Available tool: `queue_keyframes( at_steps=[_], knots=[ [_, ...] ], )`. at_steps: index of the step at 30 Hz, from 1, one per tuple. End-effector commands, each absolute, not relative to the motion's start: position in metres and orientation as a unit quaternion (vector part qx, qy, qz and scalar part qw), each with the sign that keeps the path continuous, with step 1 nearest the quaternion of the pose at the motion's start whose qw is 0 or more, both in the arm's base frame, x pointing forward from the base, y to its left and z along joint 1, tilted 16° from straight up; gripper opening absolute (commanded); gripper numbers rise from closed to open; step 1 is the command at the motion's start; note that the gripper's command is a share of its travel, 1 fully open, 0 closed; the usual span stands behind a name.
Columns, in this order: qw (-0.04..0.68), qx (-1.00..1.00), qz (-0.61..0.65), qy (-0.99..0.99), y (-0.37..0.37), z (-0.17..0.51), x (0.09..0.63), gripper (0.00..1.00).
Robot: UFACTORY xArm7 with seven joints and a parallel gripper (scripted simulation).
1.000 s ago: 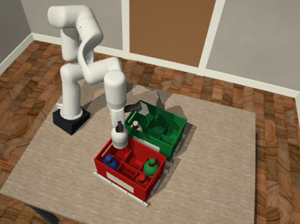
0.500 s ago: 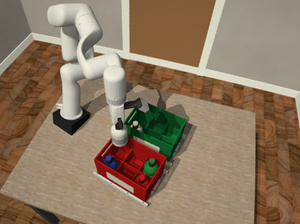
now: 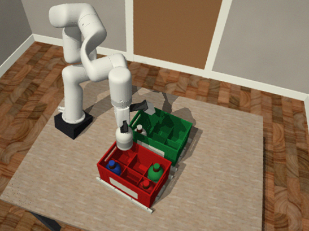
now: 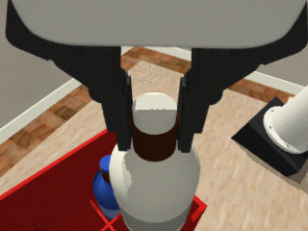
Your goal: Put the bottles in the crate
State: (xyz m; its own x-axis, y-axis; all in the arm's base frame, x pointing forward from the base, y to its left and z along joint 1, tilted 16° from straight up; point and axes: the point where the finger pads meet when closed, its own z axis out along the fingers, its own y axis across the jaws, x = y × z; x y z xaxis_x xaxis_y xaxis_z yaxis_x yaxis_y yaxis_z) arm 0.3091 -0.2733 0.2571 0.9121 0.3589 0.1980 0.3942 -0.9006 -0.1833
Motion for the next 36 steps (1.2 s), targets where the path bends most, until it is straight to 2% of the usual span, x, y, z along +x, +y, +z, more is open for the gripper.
queue_keyframes(
  at_steps=[1,36],
  knots=[
    [0.108,-0.972,-0.081,-0.194,-0.269,0.261,0.316,0.0],
    [0.108,-0.972,-0.082,-0.194,-0.233,0.276,0.364,0.0]
  ],
)
